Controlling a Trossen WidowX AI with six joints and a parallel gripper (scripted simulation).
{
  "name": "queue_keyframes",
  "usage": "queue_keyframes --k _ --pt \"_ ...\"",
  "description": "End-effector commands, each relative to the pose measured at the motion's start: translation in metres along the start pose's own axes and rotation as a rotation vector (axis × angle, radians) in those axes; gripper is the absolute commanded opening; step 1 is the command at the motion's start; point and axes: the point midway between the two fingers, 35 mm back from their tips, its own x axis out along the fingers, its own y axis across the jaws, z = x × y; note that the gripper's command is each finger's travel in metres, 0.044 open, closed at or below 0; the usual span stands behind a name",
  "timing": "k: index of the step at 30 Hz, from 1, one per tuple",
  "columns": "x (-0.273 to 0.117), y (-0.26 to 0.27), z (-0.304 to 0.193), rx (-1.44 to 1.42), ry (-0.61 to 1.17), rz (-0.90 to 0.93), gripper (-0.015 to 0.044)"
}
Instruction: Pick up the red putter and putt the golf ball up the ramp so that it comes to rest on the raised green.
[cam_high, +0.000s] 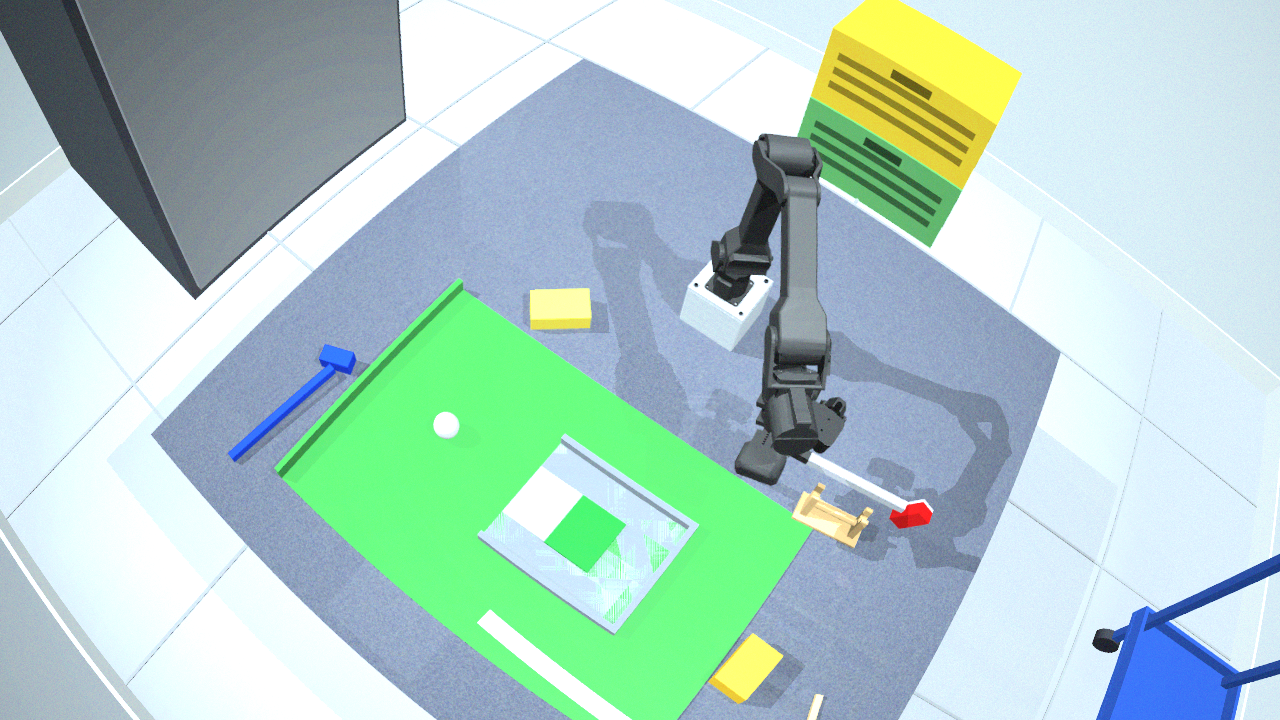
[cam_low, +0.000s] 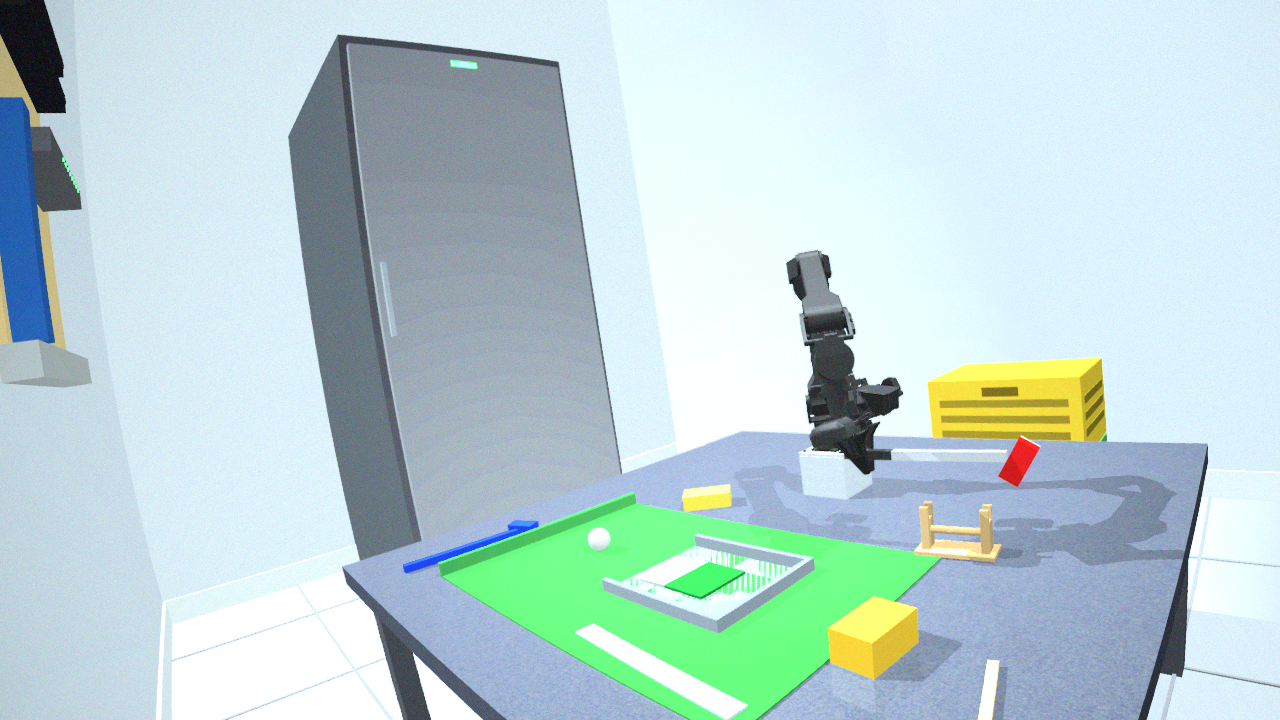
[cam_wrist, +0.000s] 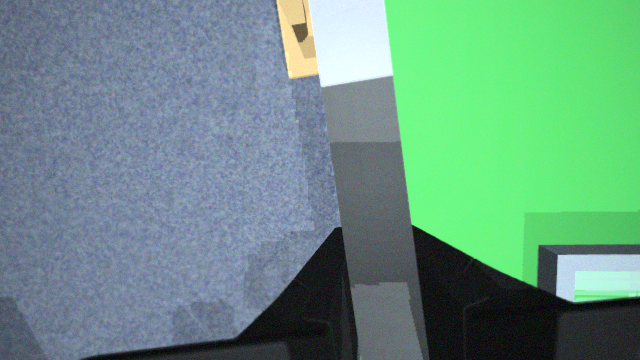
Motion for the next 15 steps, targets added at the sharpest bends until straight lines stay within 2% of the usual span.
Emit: queue_keyframes --k 1,15 --pt "0.001 -0.001 -0.002 0.006 0.001 -0.002 0.0" --pt "-0.02 -0.045 -0.066 0.247 0.047 -0.084 0.0"
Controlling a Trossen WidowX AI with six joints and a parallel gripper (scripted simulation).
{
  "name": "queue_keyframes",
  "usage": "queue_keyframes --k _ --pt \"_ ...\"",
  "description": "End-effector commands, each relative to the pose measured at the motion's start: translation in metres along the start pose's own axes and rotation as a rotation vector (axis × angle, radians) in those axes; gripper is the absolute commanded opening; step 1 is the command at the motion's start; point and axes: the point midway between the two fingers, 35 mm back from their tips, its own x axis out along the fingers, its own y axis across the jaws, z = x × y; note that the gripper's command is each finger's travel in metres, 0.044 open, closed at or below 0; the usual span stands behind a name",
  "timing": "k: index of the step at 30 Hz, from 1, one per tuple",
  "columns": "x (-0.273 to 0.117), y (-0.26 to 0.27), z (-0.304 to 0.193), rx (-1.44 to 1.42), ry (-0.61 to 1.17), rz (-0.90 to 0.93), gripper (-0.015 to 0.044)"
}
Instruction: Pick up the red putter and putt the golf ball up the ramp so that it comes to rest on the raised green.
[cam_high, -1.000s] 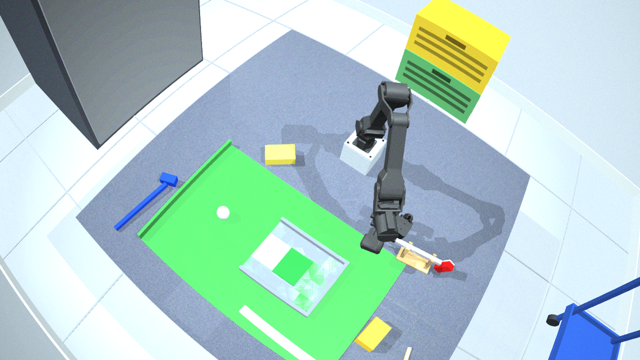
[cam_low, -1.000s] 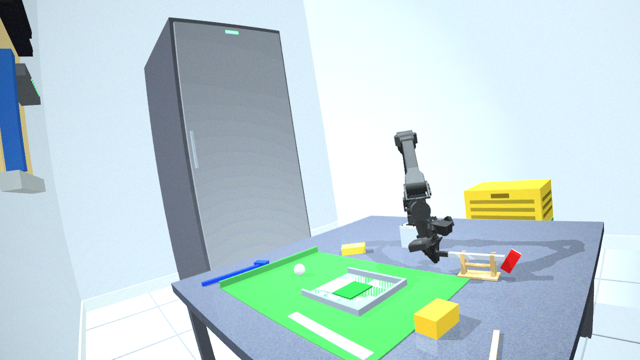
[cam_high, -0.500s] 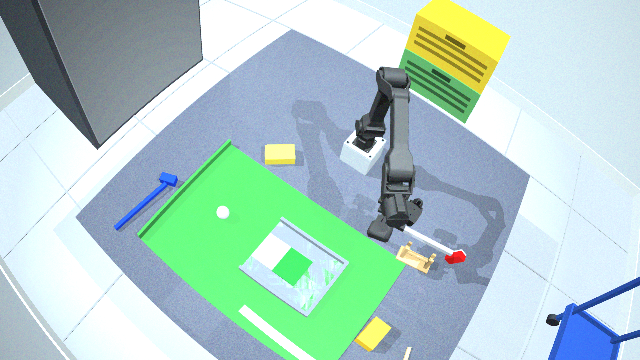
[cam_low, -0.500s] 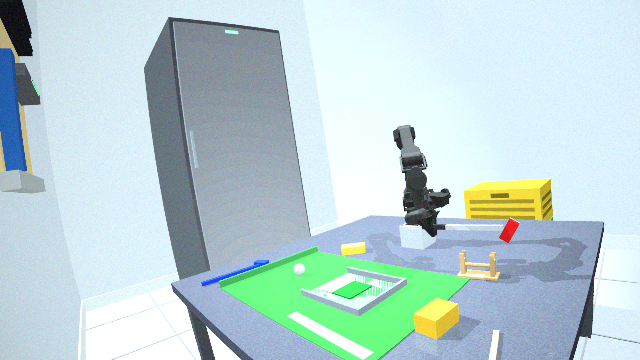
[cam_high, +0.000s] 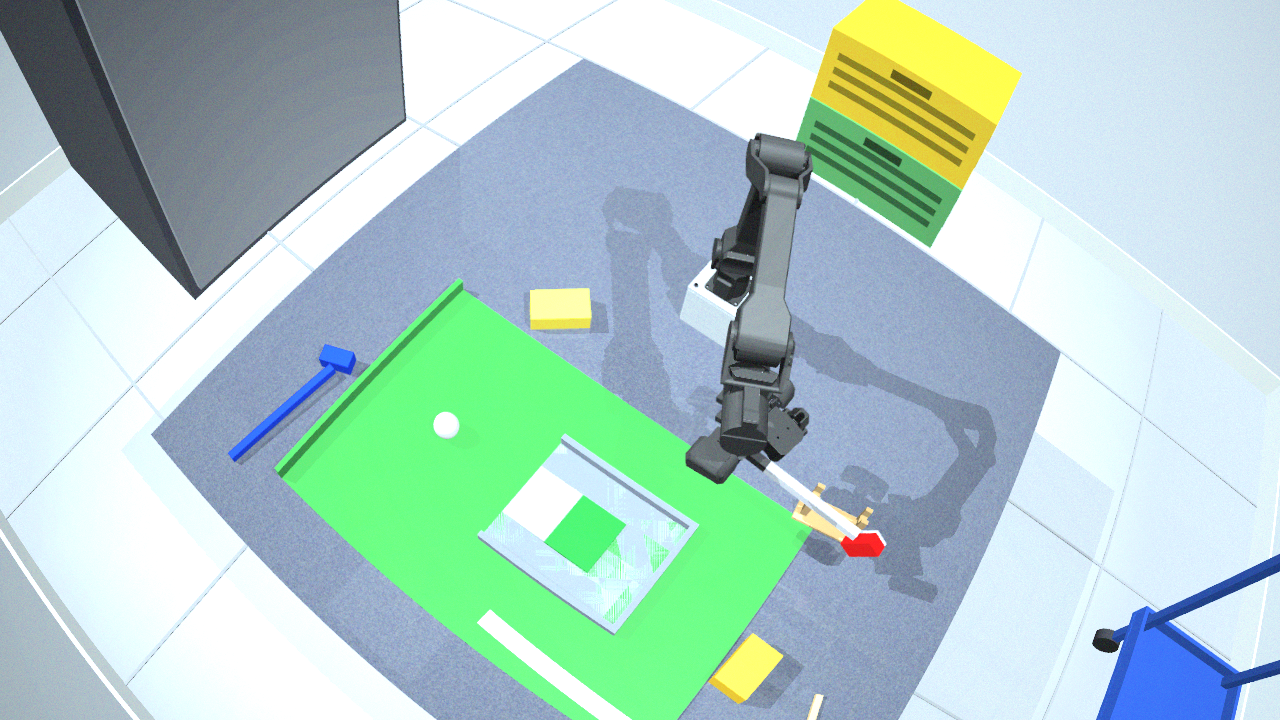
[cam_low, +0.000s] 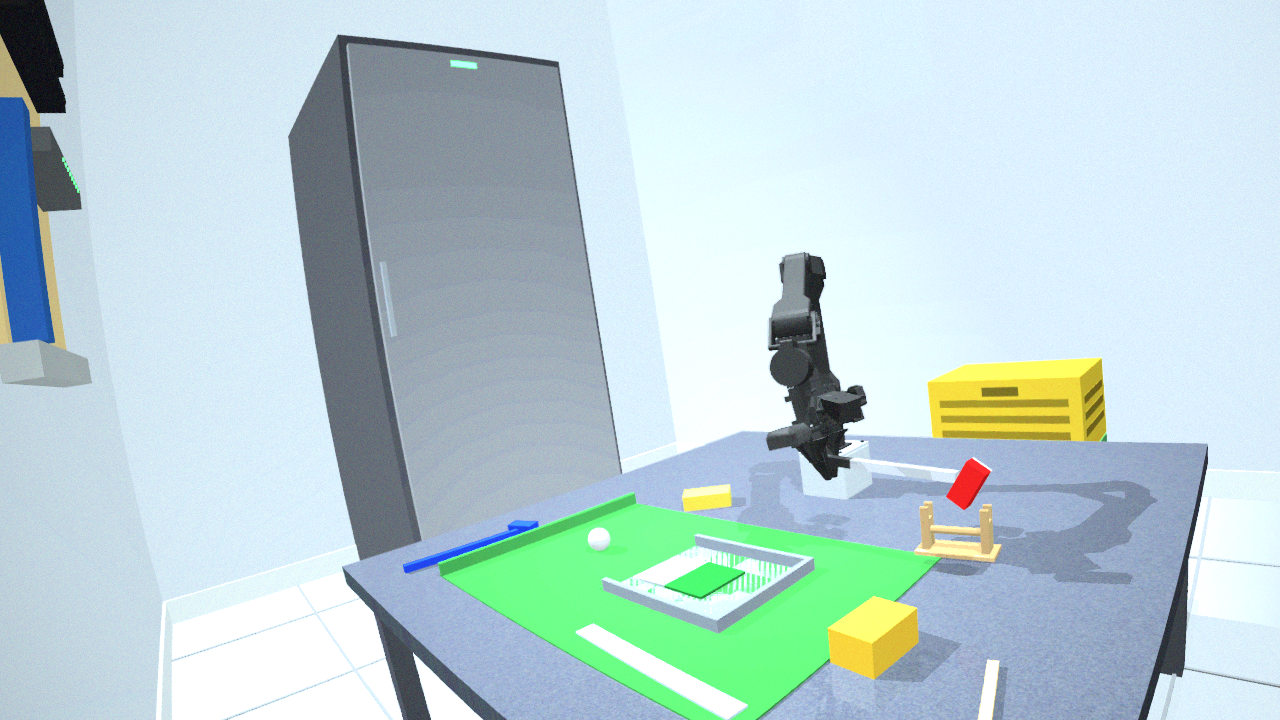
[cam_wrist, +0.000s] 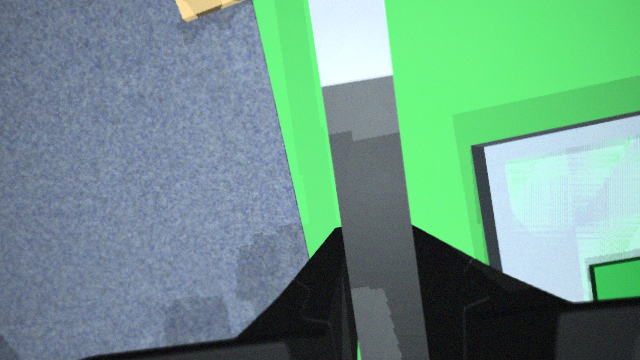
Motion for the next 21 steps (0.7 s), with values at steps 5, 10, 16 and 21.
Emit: queue_keyframes --k 5,10,16,21 --pt "-0.013 -0.033 -0.041 0.174 0.027 -0.056 0.0" --pt "-0.02 -0.049 -0.067 0.279 0.046 -0.074 0.0" --pt "-0.029 -0.064 -0.101 0.403 0.067 -0.093 0.0" --pt "-0.037 -0.071 -0.13 0.504 0.08 -0.107 0.0"
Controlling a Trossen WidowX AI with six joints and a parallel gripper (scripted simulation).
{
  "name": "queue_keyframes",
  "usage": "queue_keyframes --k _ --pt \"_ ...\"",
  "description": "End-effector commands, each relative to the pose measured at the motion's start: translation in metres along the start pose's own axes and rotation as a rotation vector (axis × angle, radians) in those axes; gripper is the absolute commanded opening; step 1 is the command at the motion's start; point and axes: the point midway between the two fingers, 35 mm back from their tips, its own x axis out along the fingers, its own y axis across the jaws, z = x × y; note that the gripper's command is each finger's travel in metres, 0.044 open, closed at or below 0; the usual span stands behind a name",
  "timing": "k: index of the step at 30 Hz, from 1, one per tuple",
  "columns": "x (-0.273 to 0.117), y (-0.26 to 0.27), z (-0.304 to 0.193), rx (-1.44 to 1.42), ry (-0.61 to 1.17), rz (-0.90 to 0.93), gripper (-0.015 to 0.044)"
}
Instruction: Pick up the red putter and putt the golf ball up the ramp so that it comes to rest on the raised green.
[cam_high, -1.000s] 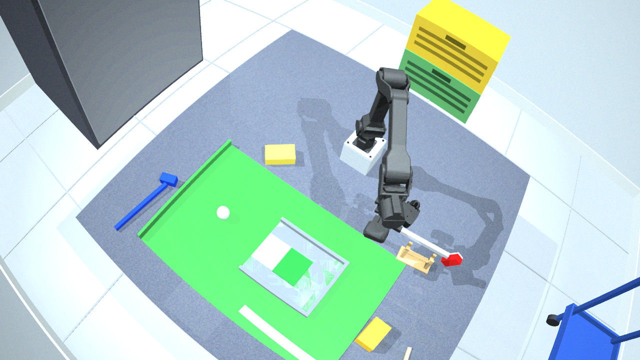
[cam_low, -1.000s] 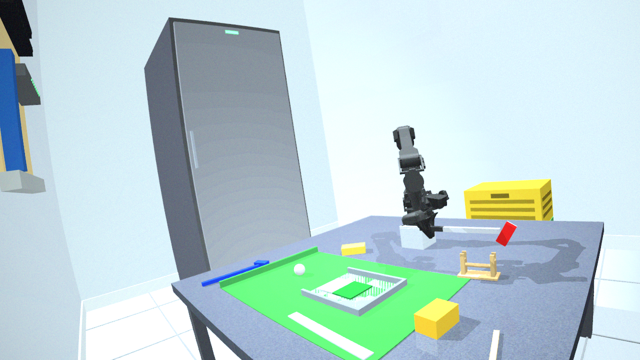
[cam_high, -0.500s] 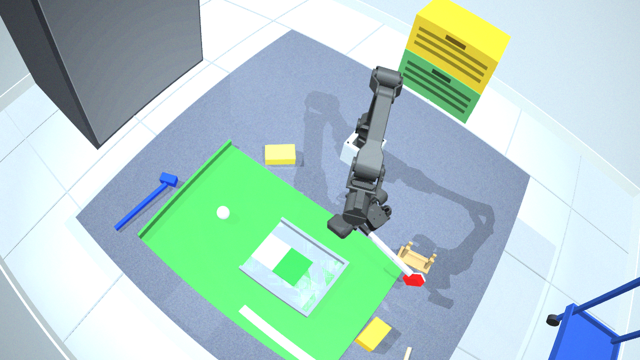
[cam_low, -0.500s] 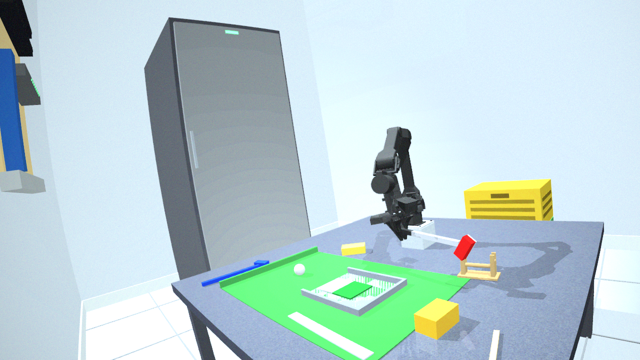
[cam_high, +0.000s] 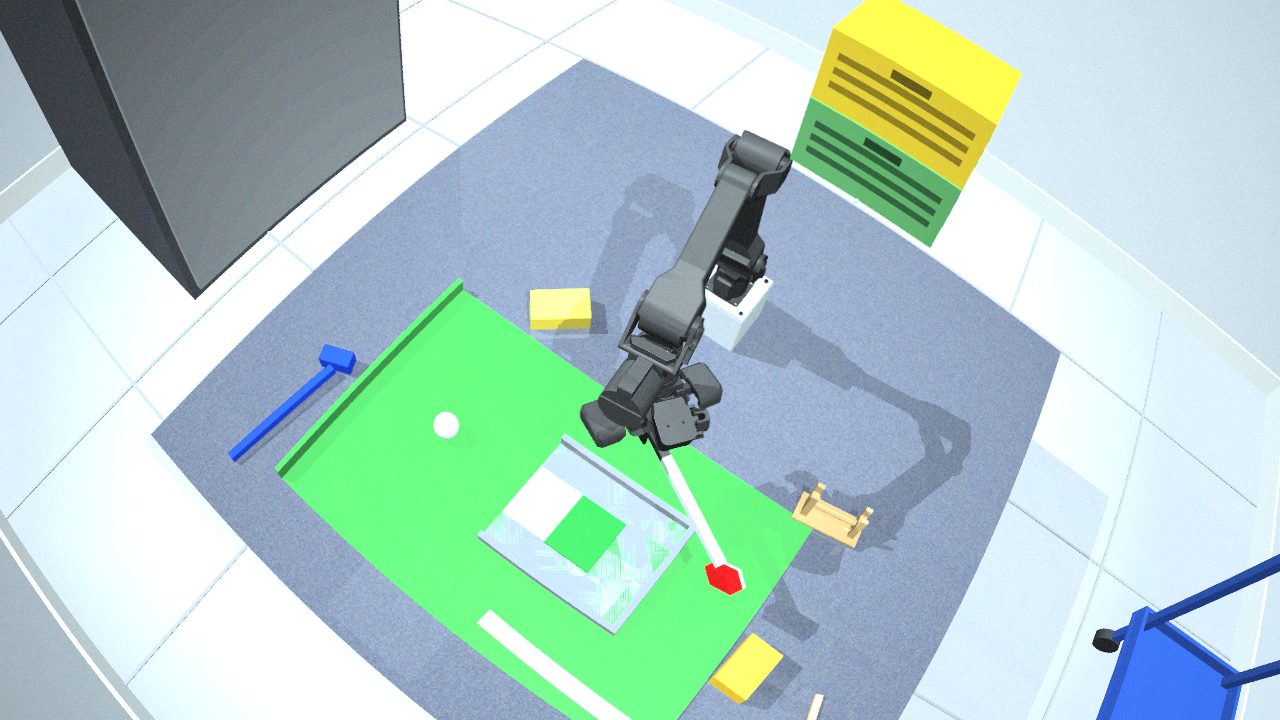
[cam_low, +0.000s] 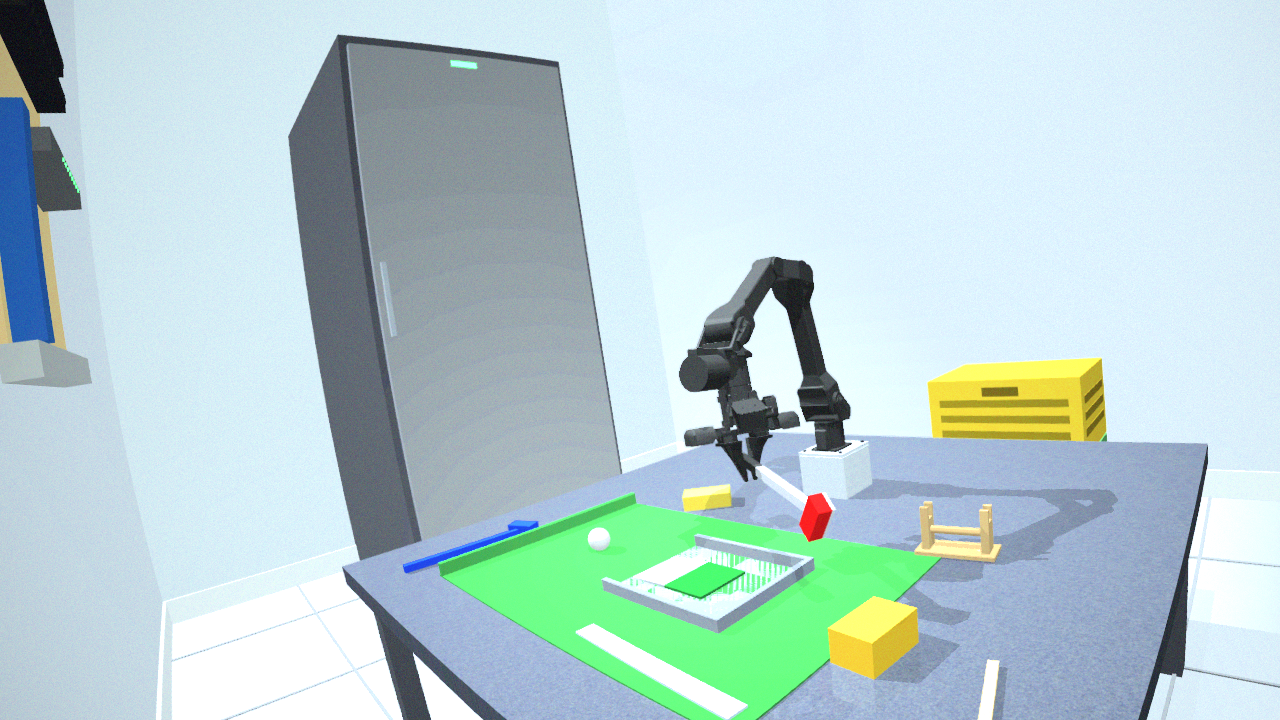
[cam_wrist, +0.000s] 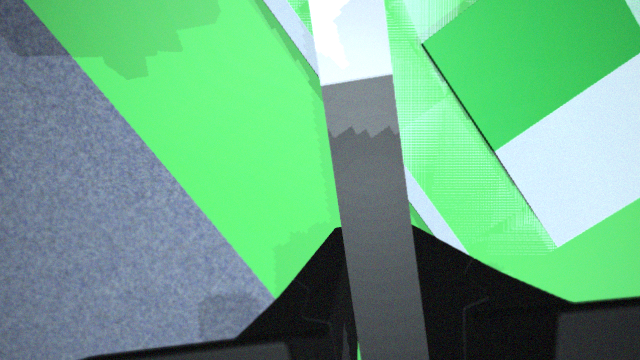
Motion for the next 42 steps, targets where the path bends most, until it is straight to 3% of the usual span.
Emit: queue_keyframes --k 1,23,42 --pt "-0.006 -0.019 -0.021 0.099 0.011 -0.016 0.0" --pt "-0.035 -0.088 -0.14 0.55 0.083 -0.076 0.0" --pt "-0.063 -0.104 -0.264 0.896 0.151 -0.098 0.0"
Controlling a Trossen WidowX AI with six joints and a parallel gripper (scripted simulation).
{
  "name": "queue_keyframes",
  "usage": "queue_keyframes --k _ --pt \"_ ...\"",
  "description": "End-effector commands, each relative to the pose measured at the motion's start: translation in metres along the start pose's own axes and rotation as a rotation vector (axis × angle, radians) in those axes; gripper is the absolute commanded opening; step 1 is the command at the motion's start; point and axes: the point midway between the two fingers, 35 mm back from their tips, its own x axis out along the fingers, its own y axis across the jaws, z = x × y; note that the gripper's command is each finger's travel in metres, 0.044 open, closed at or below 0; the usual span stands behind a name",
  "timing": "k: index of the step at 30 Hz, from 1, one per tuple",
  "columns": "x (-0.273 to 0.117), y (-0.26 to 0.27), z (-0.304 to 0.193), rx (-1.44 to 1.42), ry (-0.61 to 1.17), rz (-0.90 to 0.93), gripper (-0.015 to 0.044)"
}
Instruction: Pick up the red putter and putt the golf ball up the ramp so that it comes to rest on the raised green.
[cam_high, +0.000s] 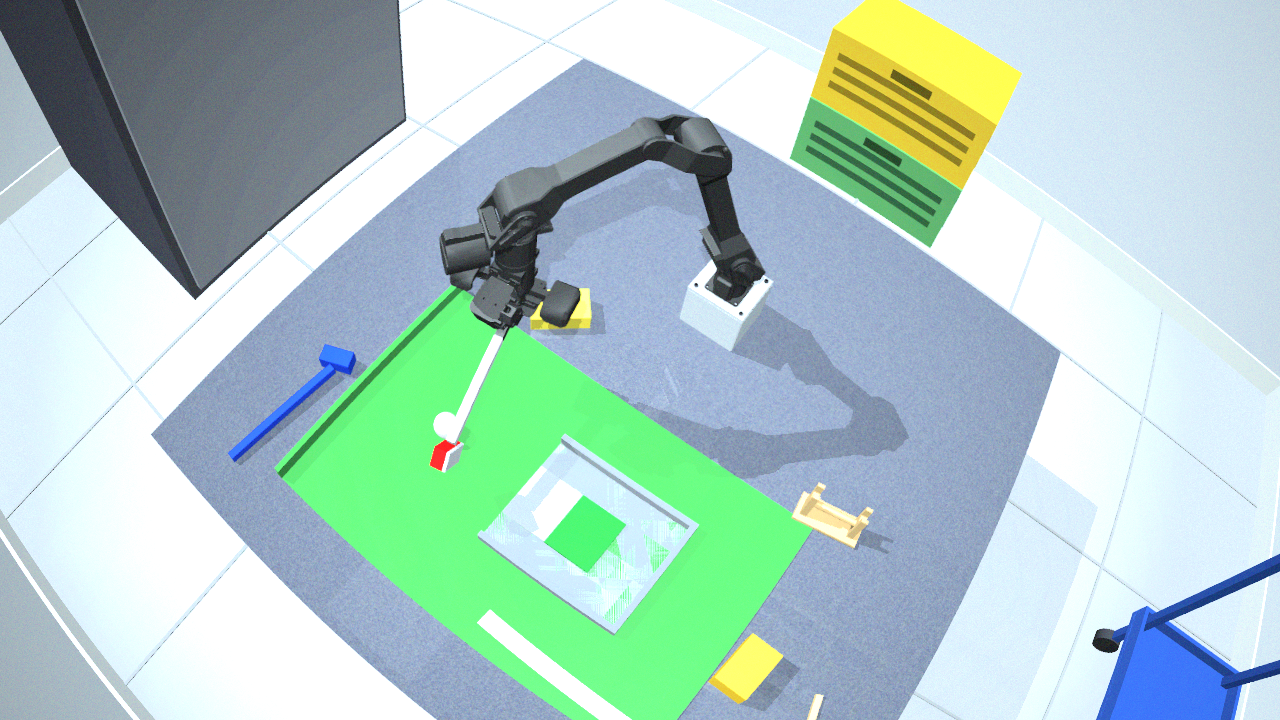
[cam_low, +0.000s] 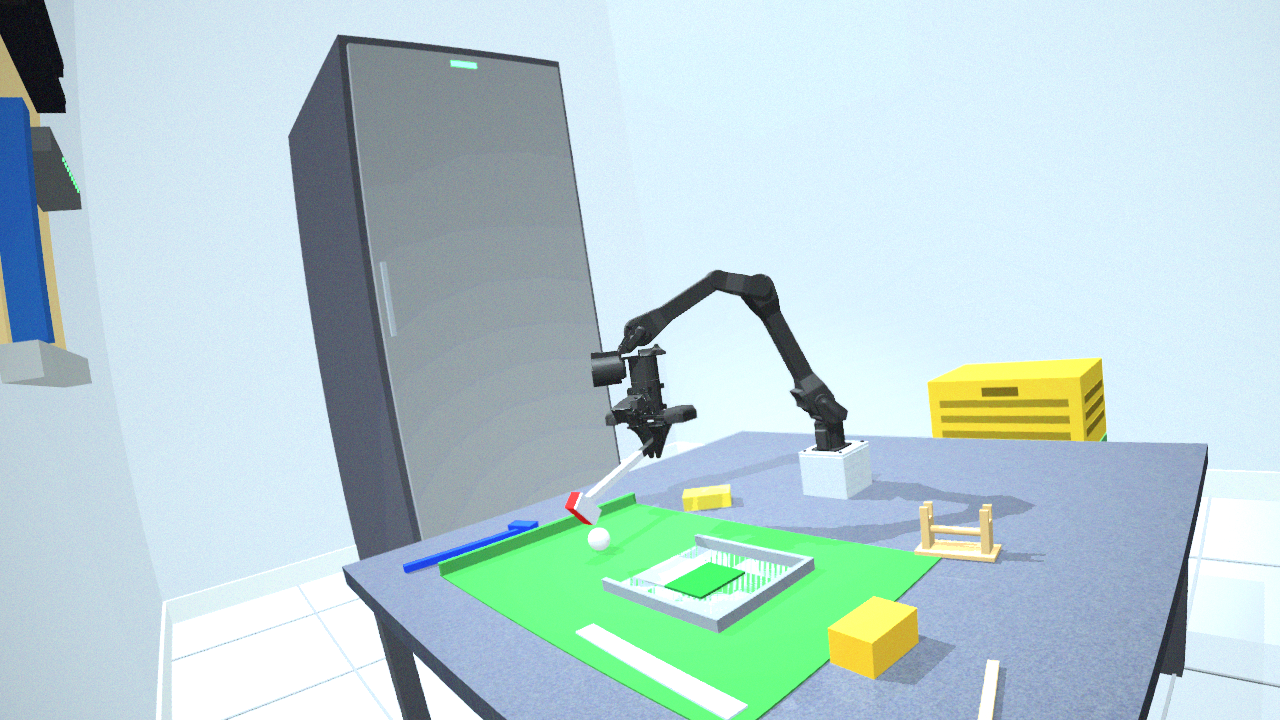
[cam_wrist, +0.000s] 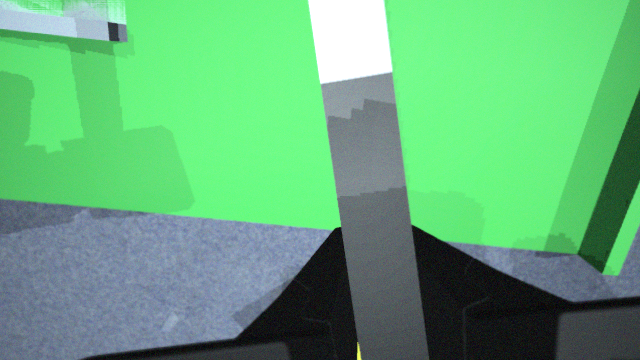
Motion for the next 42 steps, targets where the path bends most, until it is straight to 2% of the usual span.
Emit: queue_keyframes --k 1,11,17,25,42 --pt "-0.004 -0.024 -0.021 0.09 0.014 -0.009 0.0" --pt "-0.006 -0.064 -0.072 0.252 0.052 -0.011 0.0" --pt "-0.001 -0.065 -0.073 0.255 0.052 -0.011 0.0" --pt "0.033 -0.065 -0.075 0.255 0.052 -0.011 0.0" --pt "0.052 -0.065 -0.076 0.255 0.052 -0.011 0.0"
